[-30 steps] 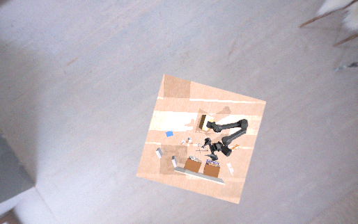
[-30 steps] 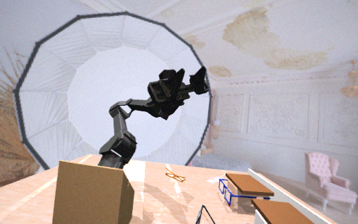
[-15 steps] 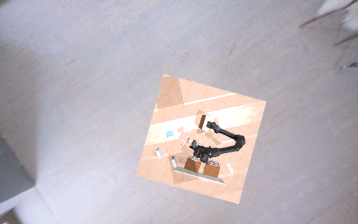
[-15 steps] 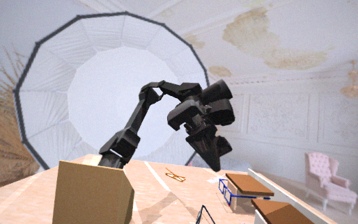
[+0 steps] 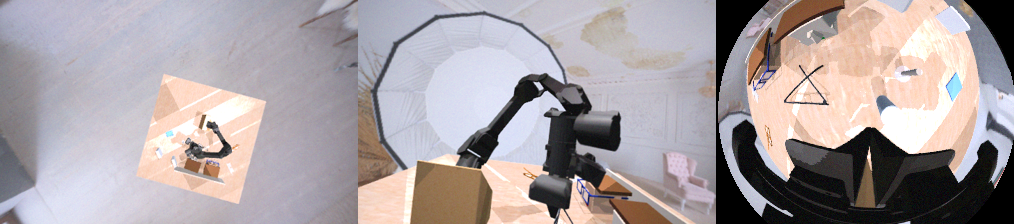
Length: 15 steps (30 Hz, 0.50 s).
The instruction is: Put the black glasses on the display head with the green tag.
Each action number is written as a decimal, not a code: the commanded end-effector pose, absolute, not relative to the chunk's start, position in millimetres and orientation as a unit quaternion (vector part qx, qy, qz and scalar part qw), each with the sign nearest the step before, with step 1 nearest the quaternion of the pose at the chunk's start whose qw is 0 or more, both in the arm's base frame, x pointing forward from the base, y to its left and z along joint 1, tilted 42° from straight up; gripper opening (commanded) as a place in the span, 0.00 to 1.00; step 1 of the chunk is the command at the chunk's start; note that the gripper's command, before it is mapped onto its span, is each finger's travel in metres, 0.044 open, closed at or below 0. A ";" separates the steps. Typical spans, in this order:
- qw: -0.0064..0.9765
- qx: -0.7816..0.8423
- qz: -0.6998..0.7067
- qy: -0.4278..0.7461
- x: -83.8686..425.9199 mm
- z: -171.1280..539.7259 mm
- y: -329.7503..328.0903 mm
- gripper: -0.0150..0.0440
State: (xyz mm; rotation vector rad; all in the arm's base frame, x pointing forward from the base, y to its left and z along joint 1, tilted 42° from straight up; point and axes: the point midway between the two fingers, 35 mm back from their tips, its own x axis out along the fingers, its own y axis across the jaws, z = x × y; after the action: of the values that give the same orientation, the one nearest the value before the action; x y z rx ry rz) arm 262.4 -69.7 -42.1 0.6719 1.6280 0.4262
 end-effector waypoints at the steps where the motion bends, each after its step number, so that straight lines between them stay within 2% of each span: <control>1: 0.617 0.296 0.196 0.702 265.3 -41.4 -69.3 0.25; 15: 0.617 0.296 0.196 0.702 265.4 -57.1 -56.2 0.25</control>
State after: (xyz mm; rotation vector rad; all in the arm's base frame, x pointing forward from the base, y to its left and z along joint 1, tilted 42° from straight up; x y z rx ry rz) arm 266.8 -60.0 -51.7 0.6684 1.6110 0.4516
